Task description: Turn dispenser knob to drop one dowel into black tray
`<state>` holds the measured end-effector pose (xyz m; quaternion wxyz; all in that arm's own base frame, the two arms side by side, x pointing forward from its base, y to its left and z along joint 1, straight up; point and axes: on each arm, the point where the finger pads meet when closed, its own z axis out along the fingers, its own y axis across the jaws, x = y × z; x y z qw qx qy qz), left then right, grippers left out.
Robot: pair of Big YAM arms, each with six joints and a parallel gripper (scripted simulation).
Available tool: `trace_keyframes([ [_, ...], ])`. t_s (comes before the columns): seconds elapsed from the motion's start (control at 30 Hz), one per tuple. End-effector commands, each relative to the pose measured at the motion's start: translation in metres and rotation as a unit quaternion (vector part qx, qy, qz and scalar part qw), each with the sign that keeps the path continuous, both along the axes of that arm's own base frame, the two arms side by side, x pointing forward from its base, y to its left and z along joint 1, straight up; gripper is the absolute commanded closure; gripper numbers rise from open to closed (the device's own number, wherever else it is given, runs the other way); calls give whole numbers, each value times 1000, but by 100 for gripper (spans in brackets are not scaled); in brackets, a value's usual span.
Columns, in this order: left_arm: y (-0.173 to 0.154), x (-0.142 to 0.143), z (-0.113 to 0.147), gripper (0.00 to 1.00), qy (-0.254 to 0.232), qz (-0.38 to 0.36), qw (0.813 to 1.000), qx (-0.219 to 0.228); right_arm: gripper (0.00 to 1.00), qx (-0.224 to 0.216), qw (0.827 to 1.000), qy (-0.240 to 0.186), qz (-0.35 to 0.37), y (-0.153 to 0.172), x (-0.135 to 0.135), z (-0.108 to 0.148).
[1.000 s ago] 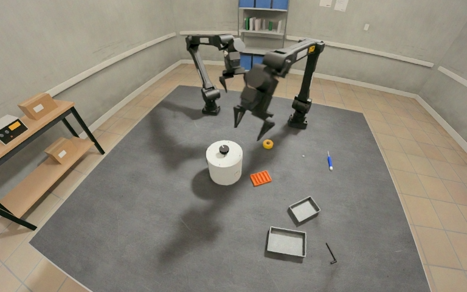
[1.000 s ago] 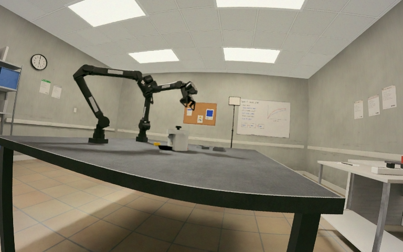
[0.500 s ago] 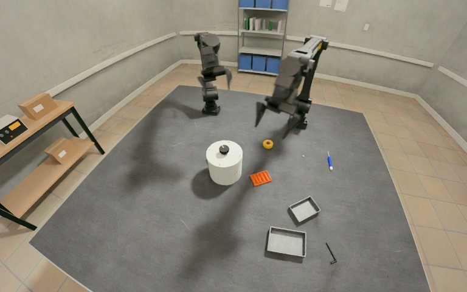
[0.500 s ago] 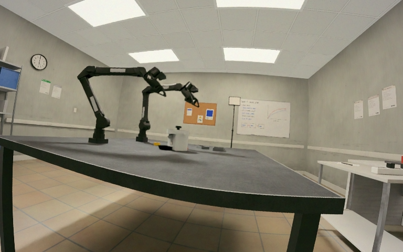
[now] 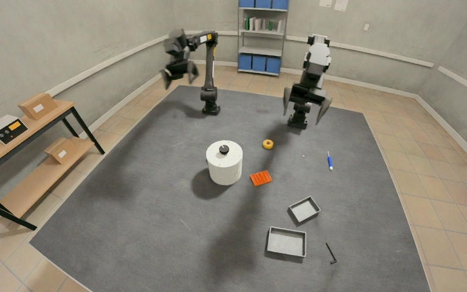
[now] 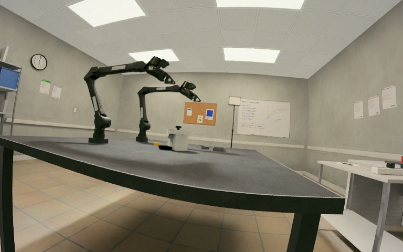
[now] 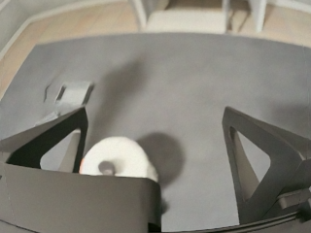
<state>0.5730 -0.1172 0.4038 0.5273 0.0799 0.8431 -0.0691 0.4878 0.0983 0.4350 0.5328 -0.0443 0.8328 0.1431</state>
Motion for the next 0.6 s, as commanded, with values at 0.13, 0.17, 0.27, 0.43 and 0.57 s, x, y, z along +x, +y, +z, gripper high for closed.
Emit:
trace_keyframes([
  [0.13, 52, -15, 51, 0, -105, 40, 994, -4, 0, -16, 991, -124, -47, -85, 47, 86],
  [0.17, 52, -15, 51, 0, -105, 40, 994, -4, 0, -16, 991, -124, -47, -85, 47, 86],
  [0.27, 61, -12, 46, 0, -113, 51, 992, -3, 0, -21, 988, -142, -60, -108, 50, 95],
  [0.43, 88, -33, 74, 0, -170, 74, 983, -4, 0, -44, 977, -190, -90, -167, 54, 119],
  [0.57, 104, -43, 85, 0, -201, 90, 975, -3, 0, -62, 968, -219, -107, -204, 52, 134],
])
